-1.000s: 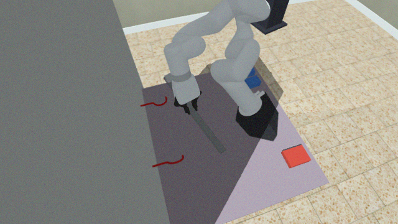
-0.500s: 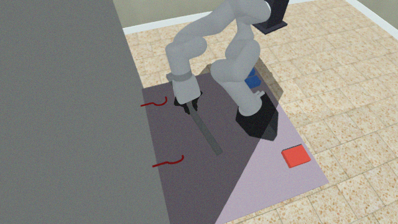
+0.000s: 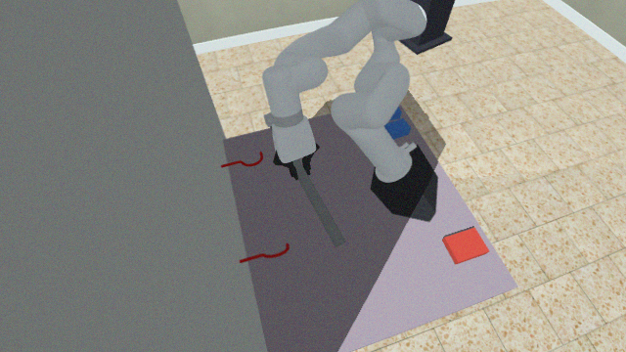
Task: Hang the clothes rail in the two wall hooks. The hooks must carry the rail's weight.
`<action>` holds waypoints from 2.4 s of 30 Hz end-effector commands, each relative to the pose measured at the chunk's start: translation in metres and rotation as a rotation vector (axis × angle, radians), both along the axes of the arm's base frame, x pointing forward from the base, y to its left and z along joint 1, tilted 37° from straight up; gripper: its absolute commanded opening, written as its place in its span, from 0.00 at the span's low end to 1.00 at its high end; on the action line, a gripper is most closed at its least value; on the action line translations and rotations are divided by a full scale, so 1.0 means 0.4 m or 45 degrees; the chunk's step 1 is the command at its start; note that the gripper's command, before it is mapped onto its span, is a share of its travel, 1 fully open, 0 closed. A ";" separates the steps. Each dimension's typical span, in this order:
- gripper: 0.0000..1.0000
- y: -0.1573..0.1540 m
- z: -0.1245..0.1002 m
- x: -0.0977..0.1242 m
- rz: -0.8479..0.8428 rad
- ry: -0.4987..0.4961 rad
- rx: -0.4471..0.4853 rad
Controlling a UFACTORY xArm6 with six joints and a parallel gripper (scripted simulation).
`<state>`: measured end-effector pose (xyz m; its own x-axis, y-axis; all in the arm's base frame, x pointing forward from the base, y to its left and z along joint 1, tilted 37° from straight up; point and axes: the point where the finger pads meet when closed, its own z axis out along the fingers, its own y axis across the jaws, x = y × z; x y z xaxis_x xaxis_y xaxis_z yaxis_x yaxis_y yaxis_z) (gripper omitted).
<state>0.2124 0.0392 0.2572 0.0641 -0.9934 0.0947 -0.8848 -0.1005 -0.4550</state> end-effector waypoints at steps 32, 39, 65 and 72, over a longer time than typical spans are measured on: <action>0.00 0.000 0.003 0.000 -0.144 -0.074 0.084; 0.00 0.000 0.003 0.000 -0.144 -0.074 0.084; 0.00 -0.001 0.039 0.061 -0.144 -0.075 0.083; 0.00 -0.002 0.057 0.091 -0.144 -0.075 0.083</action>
<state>0.2437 0.0381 0.2758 -0.0535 -0.9981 0.0315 -0.8614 0.0302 -0.5070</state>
